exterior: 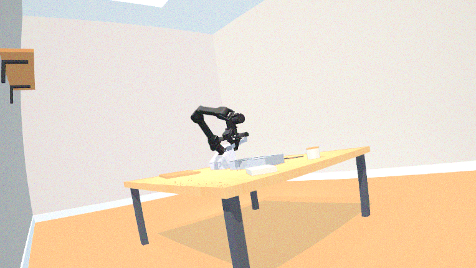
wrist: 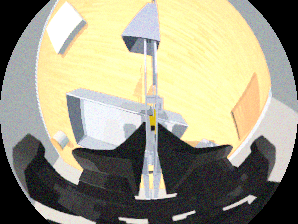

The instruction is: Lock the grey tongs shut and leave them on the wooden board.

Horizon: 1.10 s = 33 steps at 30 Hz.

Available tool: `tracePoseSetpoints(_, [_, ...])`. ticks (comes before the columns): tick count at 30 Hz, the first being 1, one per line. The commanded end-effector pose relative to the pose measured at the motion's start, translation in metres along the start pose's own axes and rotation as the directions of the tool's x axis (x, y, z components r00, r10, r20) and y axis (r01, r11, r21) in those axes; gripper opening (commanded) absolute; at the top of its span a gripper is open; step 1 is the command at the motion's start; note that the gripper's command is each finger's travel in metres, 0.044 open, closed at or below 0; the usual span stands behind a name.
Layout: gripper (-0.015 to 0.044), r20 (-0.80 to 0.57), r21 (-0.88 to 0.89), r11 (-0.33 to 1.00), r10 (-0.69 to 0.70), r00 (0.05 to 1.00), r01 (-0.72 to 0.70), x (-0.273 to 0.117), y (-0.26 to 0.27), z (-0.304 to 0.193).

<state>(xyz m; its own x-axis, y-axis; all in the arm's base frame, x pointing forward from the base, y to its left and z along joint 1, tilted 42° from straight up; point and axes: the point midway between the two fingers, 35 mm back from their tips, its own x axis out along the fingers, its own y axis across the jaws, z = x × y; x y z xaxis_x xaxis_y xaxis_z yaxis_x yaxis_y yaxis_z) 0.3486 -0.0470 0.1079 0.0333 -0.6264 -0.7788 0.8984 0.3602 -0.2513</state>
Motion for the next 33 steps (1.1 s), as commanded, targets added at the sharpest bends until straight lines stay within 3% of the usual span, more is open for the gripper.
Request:
tracePoseSetpoints(1, [-0.015,-0.01,-0.032,0.999,0.006,1.0,-0.007,0.0,-0.017,0.015])
tracePoseSetpoints(18, [-0.015,-0.002,-0.156,0.988,0.018,1.0,-0.018,-0.004,-0.112,0.08])
tracePoseSetpoints(33, [-0.015,0.05,-0.272,0.962,-0.004,0.999,0.017,-0.015,-0.206,0.105])
